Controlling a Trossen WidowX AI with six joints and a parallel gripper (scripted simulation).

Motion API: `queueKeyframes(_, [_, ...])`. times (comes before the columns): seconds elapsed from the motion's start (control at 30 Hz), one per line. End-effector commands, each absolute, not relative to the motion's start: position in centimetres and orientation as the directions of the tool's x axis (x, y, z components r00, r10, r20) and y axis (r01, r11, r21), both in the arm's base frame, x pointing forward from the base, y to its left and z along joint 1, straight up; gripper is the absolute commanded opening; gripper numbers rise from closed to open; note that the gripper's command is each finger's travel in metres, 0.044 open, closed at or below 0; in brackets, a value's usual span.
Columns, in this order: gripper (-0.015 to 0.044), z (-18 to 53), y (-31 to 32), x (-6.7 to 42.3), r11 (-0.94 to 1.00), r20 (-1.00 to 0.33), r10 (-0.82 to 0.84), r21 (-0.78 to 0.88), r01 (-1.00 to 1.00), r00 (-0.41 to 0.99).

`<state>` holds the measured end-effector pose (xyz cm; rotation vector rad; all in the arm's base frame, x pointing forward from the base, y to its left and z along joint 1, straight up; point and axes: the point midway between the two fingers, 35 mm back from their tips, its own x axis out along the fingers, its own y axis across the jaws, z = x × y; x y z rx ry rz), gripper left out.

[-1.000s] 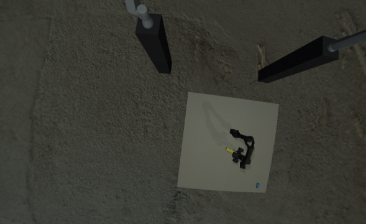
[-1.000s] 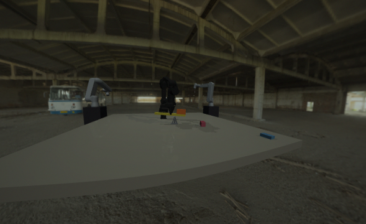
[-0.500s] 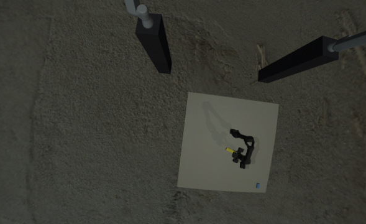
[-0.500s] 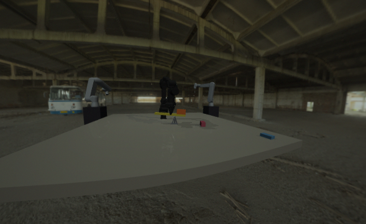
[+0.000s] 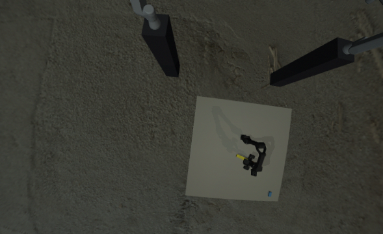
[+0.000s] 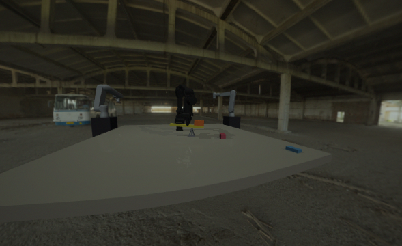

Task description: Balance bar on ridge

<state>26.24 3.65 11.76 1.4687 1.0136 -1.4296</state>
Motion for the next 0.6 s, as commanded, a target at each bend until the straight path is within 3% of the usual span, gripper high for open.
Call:
queueKeyframes(0.0, [0.0,11.73,3.72,26.27,-0.328,-1.0,0.004,0.026,0.944,0.029])
queueKeyframes(0.57, [0.0,11.59,3.73,26.28,-0.328,-1.0,0.004,0.026,0.944,0.029])
